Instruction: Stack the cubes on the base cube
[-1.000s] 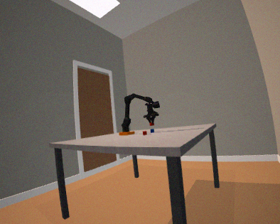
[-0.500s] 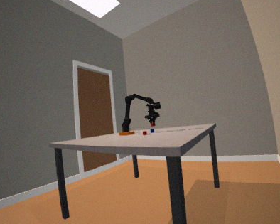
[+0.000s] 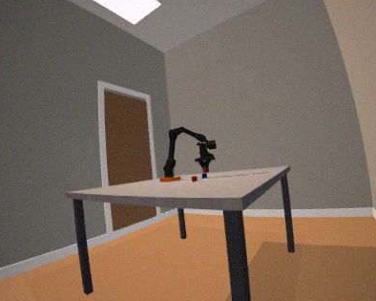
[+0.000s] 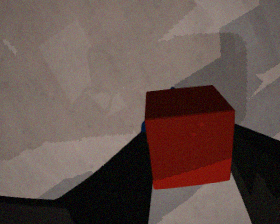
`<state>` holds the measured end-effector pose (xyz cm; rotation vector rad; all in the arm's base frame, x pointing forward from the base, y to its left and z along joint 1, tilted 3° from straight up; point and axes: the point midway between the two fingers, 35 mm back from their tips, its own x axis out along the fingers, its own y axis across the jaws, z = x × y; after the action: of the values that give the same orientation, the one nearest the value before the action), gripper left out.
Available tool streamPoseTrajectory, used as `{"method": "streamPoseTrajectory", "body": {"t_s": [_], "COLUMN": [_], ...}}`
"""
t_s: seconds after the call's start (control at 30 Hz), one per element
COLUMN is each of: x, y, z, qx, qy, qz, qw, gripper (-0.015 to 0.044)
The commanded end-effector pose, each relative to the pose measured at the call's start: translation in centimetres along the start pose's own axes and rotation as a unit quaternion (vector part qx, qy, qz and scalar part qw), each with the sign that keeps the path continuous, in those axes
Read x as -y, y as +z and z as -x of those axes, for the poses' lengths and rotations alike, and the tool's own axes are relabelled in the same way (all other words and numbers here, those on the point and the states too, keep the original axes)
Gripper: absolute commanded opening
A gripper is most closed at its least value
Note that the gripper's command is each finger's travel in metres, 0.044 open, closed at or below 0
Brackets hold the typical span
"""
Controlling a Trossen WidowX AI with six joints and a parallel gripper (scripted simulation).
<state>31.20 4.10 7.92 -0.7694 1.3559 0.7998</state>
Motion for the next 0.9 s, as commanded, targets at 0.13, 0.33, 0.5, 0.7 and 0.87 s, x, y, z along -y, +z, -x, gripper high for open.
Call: {"method": "streamPoseTrajectory", "body": {"t_s": [0.13, 0.33, 0.5, 0.7, 0.87], "x": [-0.07, -0.07, -0.07, -0.07, -0.07], "y": [-0.08, -0.08, -0.08, -0.08, -0.08], "z": [-0.39, -0.54, -0.54, -0.54, -0.54], "qx": [-0.002, -0.002, -0.002, -0.002, -0.002], "qy": [0.001, 0.001, 0.001, 0.001, 0.001], "qz": [-0.002, 0.000, 0.000, 0.000, 0.000], "qw": [1.000, 1.000, 1.000, 1.000, 1.000], "gripper": [0.0105, 0.0105, 0.0105, 0.0105, 0.0184]}}
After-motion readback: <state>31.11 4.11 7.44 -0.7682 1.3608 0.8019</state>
